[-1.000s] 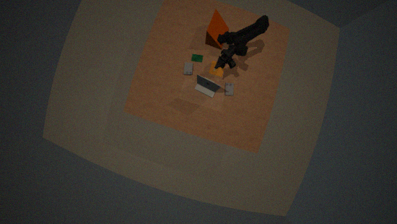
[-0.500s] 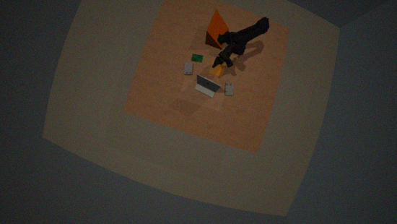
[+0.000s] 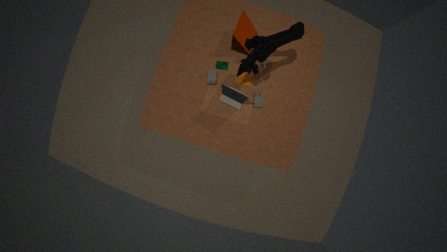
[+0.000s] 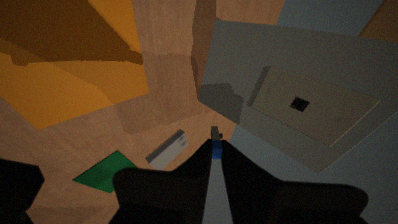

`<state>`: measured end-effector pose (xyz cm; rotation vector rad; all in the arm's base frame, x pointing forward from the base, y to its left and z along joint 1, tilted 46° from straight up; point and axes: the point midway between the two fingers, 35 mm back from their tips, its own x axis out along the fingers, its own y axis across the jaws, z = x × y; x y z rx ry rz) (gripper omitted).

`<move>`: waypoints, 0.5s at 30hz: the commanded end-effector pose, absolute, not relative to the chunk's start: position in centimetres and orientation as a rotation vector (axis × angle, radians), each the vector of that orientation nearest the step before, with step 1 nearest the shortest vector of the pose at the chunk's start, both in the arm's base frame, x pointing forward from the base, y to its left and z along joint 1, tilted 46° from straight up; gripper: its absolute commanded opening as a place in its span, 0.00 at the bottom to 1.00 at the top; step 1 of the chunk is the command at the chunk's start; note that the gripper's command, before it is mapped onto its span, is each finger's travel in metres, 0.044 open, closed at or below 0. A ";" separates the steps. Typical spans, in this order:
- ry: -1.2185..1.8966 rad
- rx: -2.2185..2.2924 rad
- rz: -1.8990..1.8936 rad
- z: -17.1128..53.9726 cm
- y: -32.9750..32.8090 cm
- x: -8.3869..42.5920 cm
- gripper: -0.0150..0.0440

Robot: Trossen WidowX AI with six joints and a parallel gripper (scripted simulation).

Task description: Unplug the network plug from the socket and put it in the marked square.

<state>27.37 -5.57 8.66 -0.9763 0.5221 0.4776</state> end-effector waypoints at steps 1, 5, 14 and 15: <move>0.503 -0.980 0.599 7.7 -4.6 26.6 0.25; 0.473 -0.975 0.695 7.2 -3.8 25.8 0.25; 0.363 -0.937 0.871 6.8 -1.9 24.1 0.25; 0.348 -0.931 0.887 6.8 -1.7 23.9 0.25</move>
